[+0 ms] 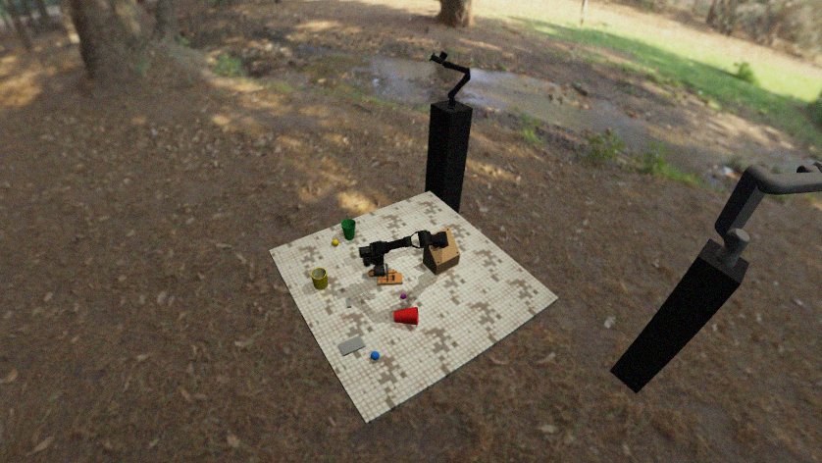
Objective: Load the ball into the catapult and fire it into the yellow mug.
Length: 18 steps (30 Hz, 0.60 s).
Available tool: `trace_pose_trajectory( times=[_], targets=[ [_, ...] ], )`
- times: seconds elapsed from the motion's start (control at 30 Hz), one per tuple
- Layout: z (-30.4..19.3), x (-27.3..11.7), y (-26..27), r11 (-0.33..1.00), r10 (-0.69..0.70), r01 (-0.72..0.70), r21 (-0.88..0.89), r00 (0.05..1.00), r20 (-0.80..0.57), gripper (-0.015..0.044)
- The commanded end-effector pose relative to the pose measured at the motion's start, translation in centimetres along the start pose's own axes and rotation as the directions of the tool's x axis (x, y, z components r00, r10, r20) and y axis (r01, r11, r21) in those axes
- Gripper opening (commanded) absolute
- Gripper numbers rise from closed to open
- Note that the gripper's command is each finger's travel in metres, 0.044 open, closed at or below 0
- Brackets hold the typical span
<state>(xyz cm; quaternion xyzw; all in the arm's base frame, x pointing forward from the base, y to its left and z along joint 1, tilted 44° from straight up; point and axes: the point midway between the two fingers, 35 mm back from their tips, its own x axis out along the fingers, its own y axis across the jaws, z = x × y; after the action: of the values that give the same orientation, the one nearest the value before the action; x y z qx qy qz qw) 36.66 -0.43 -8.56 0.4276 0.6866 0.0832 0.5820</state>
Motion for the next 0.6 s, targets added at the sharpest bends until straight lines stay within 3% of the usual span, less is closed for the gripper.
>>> trace_pose_trajectory(
  times=[0.0,0.53,0.57],
  targets=[
    [0.2,0.5,0.0,1.0,0.004,-0.004,0.003,1.0,0.003,0.0],
    [0.4,1.0,0.1,1.0,0.001,-0.001,-0.005,1.0,0.007,0.0],
    [0.5,0.9,0.1,1.0,0.001,-0.001,-0.004,1.0,0.007,0.0026]
  ],
)
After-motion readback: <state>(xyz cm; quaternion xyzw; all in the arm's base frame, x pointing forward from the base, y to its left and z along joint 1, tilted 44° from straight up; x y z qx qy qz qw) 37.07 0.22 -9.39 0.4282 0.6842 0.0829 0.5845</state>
